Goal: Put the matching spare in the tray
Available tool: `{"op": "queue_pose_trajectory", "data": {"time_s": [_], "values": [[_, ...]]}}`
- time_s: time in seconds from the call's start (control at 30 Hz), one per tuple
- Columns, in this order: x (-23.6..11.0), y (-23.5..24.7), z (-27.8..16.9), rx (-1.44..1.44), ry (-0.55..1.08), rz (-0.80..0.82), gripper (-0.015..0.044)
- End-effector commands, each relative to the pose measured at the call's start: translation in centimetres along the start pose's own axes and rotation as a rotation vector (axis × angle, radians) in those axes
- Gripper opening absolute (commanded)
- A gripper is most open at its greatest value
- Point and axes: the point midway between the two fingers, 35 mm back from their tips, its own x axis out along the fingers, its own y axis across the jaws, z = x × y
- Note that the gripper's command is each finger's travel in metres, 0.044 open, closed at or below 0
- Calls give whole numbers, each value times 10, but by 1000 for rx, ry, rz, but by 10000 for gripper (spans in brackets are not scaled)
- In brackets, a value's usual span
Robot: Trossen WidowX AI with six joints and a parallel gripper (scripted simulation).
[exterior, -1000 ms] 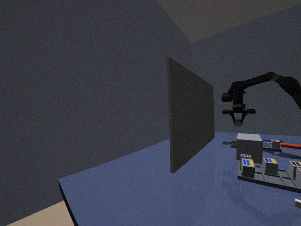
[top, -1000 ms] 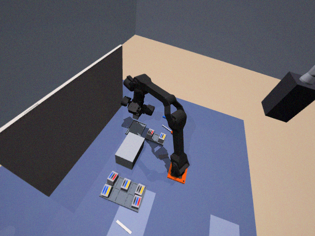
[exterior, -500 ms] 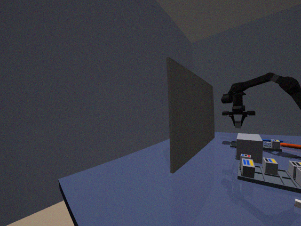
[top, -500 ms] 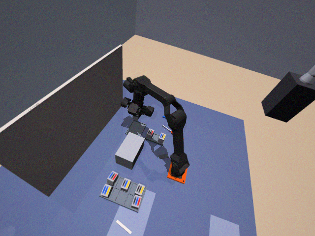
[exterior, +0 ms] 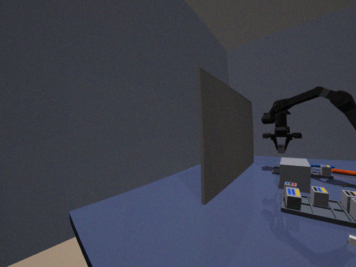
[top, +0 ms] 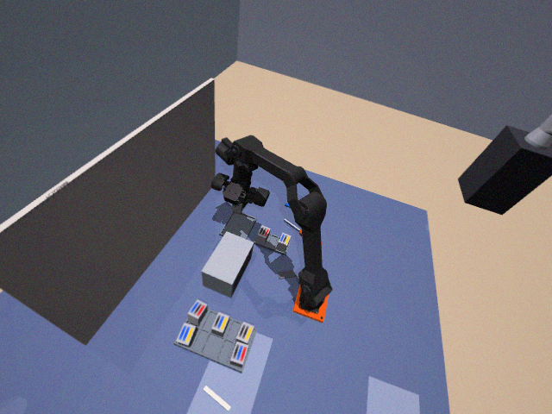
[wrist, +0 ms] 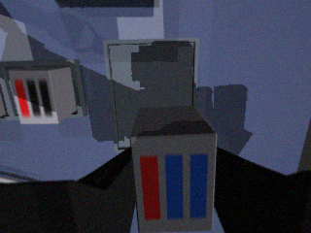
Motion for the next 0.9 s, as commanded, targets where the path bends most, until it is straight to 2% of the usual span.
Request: {"op": "queue_pose_trajectory", "data": {"time_s": [0.0,0.87], "values": [[4,0,1,-3,-5,3,0],[22,0,1,-3,-7,6,0]]}}
